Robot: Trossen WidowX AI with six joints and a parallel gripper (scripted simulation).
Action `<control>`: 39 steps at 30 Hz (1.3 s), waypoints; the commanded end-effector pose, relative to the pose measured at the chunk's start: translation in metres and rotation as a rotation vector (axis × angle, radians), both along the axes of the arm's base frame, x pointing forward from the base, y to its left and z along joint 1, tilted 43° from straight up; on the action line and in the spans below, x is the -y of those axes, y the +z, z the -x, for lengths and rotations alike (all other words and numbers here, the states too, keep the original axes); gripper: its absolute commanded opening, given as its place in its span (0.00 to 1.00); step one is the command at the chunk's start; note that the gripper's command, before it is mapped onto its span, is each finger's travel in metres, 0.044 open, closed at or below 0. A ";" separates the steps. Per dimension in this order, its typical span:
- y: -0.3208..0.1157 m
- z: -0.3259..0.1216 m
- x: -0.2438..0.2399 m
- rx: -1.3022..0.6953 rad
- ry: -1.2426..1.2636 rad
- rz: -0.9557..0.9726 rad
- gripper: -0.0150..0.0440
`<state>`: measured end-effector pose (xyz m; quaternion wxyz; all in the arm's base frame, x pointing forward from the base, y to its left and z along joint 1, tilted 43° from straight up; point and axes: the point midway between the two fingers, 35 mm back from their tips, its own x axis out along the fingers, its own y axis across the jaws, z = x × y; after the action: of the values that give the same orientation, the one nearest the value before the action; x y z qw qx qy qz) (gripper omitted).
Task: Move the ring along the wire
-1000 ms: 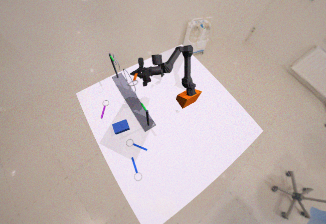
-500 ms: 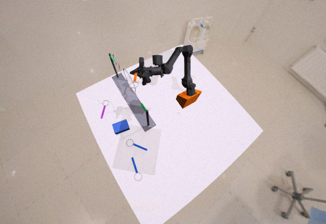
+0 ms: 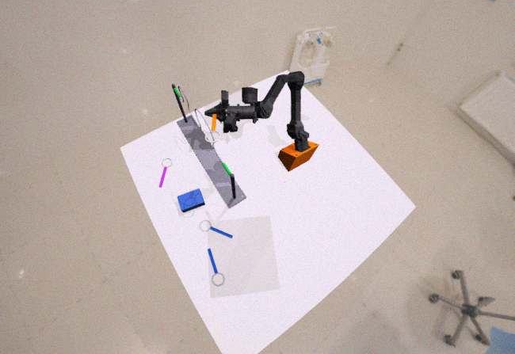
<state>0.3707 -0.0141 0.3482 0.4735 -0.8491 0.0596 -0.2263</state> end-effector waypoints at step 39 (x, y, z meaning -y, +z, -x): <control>0.013 -0.001 -0.017 0.010 0.013 0.537 0.00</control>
<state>0.3711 0.0015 0.3619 0.2482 -0.9394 -0.0053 -0.2364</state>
